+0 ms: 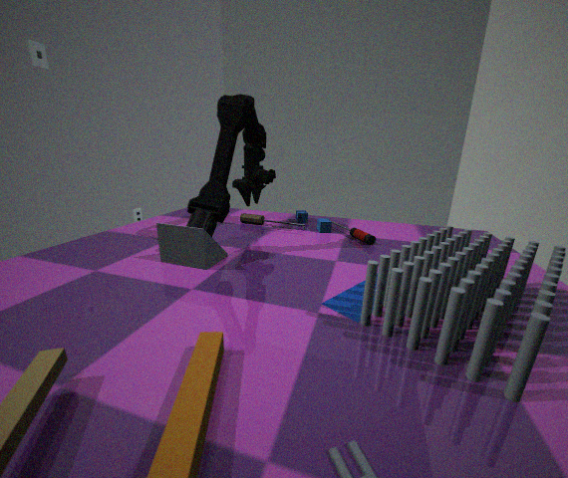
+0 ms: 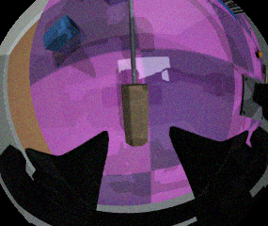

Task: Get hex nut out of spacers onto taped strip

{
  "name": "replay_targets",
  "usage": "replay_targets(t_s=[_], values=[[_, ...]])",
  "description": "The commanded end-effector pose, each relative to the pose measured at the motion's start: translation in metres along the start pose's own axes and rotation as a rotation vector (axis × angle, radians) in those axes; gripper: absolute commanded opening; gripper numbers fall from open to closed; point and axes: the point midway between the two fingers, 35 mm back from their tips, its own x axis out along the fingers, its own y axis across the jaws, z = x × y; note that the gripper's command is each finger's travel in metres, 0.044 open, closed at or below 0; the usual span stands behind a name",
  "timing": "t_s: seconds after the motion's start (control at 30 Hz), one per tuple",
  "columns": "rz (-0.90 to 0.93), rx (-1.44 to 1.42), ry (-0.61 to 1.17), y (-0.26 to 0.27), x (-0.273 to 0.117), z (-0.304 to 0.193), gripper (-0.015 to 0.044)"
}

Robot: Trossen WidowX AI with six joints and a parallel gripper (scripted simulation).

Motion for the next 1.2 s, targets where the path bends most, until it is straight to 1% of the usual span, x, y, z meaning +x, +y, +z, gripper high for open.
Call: replay_targets(t_s=[0.0,0.27,1.17], values=[[0.001,0.004,0.002,0.0,0.0,0.0,0.028],[0.001,0.004,0.002,0.0,0.002,-0.001,0.028],[0.001,0.003,0.001,0.002,0.046,-0.002,0.028]])
